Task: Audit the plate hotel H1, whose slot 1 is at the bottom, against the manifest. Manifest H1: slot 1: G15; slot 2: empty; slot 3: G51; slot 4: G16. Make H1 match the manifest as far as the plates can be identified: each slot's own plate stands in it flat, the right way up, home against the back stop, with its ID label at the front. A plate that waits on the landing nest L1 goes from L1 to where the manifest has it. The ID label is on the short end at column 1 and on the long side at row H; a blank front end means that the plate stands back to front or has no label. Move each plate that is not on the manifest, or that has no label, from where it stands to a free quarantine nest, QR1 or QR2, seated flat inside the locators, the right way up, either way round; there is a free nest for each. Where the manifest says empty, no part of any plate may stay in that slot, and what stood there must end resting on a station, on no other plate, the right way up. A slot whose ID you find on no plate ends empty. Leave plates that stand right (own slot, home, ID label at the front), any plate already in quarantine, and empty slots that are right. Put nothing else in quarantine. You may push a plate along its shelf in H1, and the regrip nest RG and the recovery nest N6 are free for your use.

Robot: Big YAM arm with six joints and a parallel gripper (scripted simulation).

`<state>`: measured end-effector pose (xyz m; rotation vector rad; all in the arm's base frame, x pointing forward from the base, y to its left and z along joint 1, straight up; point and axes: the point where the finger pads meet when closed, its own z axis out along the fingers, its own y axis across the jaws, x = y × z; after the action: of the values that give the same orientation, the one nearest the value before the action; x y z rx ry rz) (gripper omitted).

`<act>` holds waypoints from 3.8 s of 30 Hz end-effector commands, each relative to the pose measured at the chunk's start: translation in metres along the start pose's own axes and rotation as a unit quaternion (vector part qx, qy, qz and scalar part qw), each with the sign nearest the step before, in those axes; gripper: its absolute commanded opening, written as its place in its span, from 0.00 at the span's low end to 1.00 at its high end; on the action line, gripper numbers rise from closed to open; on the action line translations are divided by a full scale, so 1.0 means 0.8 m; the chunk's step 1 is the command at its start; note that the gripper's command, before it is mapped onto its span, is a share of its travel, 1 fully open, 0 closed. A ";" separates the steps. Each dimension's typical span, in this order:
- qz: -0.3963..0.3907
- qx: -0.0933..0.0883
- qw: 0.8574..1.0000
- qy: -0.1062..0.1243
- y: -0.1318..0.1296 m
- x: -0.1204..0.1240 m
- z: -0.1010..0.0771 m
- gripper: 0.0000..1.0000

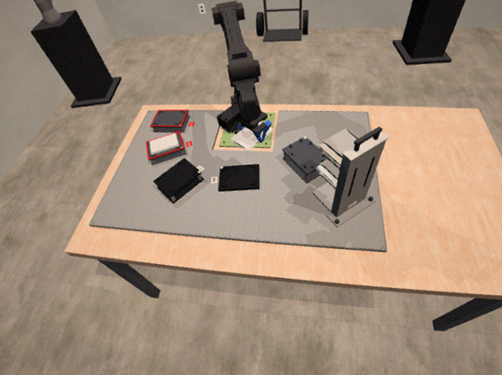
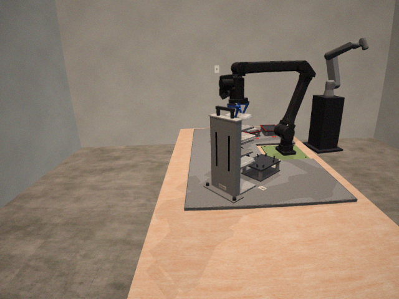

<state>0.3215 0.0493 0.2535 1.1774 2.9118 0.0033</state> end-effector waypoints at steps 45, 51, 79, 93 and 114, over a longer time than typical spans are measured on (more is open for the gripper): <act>0.394 -0.012 0.919 -0.007 -0.074 -0.060 0.007 0.86; 0.394 -0.006 0.919 -0.004 -0.073 -0.062 0.028 0.86; 0.393 -0.004 0.920 -0.003 -0.072 -0.062 0.113 0.86; 0.393 -0.005 0.920 -0.003 -0.072 -0.062 0.156 0.86; 0.394 -0.017 0.919 -0.010 -0.068 -0.073 0.177 0.86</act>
<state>0.3120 -0.0300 0.0964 2.2361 2.2170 -0.0066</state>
